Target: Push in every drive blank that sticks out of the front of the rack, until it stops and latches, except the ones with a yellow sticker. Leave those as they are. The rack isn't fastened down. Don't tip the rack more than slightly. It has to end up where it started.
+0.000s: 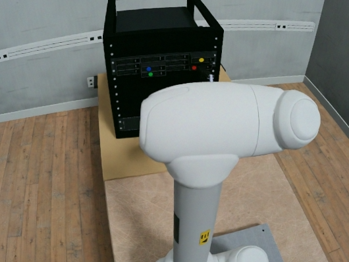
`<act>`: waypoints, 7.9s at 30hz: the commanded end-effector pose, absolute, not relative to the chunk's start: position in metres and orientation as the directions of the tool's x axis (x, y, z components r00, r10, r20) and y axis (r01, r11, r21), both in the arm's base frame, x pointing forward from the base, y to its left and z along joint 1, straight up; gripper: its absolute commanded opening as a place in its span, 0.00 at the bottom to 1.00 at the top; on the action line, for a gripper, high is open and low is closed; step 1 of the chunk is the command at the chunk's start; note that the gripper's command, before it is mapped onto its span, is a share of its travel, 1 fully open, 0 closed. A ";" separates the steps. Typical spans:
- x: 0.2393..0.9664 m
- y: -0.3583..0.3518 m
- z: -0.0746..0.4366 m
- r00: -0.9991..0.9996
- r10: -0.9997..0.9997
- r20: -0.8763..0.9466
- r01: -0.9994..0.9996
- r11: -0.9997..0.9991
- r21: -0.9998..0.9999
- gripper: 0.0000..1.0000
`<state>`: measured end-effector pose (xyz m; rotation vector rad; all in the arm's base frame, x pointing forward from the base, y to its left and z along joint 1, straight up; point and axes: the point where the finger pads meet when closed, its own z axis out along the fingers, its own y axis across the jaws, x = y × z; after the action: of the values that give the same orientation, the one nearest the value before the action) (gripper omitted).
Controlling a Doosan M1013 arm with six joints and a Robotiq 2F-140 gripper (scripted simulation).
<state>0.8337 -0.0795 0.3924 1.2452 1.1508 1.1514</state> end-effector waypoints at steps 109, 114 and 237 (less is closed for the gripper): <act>0.763 -0.073 0.392 0.079 0.997 -0.001 0.001 0.001 1.000 0.10; 0.763 -0.073 0.392 0.079 0.997 -0.001 0.001 0.001 1.000 0.10; 0.812 0.142 0.394 0.079 0.997 -0.001 0.001 0.001 1.000 0.10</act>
<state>0.8078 0.1420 0.3939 1.2434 1.1524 1.1481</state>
